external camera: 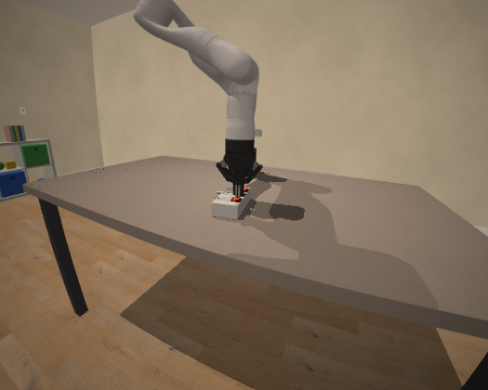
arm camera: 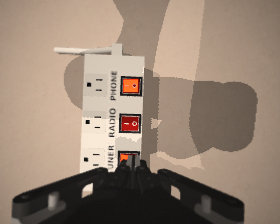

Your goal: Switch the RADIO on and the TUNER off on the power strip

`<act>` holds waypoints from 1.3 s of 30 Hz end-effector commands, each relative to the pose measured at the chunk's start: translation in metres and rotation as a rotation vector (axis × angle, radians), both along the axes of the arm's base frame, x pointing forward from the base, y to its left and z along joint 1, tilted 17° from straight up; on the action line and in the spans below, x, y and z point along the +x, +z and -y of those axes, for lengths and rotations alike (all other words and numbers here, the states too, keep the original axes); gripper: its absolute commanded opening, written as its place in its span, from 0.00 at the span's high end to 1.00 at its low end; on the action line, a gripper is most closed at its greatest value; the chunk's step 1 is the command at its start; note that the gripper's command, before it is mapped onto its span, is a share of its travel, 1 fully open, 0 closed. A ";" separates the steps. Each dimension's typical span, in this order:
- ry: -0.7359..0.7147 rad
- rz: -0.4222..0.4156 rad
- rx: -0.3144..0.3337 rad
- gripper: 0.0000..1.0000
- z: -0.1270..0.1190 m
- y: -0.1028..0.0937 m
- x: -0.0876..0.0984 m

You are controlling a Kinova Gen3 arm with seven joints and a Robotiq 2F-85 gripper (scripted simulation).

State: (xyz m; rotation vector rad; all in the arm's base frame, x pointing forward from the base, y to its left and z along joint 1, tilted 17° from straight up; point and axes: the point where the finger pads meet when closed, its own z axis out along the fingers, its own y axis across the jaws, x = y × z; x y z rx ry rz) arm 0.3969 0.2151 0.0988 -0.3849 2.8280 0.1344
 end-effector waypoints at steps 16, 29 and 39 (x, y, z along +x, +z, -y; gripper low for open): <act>0.001 0.000 0.000 1.00 -0.001 -0.005 0.002; 0.001 0.000 0.000 1.00 -0.001 -0.007 0.002; 0.001 0.000 0.000 1.00 -0.001 -0.007 0.002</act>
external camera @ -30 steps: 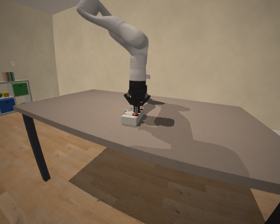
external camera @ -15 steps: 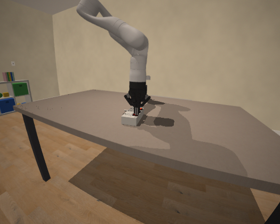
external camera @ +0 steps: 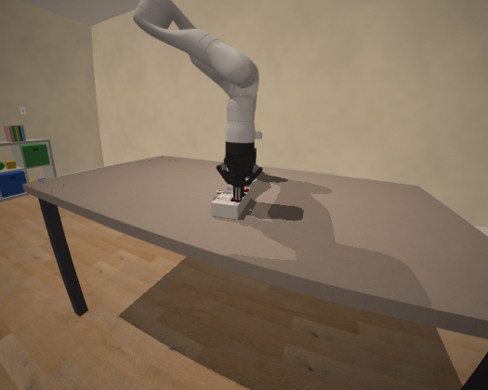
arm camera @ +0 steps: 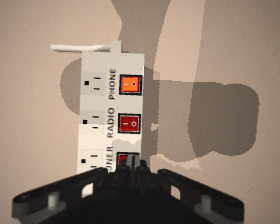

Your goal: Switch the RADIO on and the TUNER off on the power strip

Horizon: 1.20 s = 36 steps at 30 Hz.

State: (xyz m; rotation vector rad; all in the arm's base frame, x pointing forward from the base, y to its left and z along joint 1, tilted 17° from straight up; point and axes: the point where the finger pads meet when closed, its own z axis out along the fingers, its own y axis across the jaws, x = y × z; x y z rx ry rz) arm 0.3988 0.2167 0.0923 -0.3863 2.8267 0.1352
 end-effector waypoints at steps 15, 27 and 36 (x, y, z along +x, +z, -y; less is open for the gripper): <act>-0.001 -0.001 0.000 1.00 0.004 0.024 -0.007; -0.001 -0.001 0.000 1.00 0.005 0.037 -0.010; -0.001 -0.001 0.000 1.00 0.005 0.037 -0.010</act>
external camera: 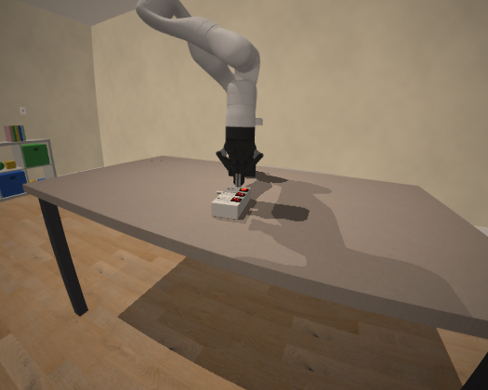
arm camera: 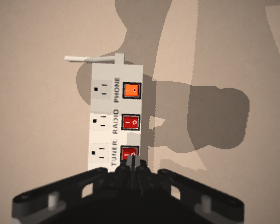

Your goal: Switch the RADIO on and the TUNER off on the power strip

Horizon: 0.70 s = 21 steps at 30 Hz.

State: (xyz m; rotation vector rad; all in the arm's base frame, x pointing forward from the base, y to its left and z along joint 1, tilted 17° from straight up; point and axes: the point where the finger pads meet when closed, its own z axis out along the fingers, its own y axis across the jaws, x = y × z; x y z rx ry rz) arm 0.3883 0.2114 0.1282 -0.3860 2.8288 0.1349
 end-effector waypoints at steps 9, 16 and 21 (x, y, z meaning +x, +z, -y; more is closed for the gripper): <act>0.000 0.001 0.000 1.00 0.000 0.001 0.000; -0.001 -0.001 -0.004 1.00 0.021 -0.001 -0.033; -0.002 -0.003 -0.007 1.00 0.027 -0.002 -0.041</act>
